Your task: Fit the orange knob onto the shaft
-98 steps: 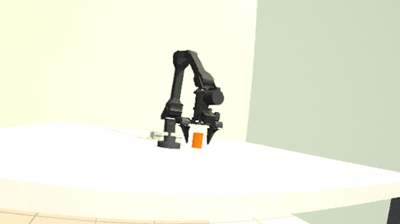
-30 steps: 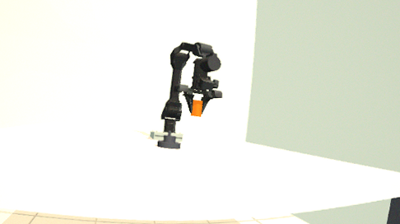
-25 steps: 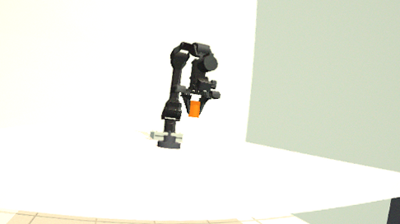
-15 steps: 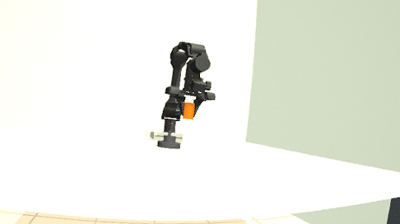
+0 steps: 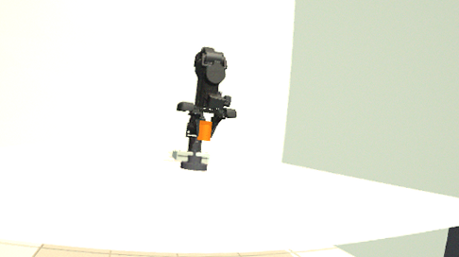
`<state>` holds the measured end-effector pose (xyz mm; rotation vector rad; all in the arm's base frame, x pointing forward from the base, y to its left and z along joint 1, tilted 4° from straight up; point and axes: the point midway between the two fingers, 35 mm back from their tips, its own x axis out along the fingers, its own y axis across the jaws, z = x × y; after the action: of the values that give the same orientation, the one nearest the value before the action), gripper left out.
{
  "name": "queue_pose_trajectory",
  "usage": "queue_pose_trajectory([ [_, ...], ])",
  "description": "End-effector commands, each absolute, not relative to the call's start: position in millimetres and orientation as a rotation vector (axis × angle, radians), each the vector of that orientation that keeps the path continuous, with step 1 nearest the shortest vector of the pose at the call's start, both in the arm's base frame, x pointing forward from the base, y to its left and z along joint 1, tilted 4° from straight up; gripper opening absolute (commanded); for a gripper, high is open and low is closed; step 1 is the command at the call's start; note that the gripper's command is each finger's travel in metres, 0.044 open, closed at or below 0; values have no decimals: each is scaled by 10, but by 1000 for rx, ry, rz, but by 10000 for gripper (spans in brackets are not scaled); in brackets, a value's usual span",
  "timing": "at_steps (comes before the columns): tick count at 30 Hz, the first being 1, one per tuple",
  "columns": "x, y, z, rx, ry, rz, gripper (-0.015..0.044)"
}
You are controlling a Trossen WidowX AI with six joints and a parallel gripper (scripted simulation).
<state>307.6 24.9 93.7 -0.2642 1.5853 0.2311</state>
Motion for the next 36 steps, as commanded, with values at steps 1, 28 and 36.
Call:
queue_pose_trajectory([
  [1, 3130, 158, 907, -272, 1581, 232, 0],
  [28, 3191, 15, 628, -272, 1581, 227, 0],
  [36, 3179, 16, 599, -272, 1581, 227, 0],
])
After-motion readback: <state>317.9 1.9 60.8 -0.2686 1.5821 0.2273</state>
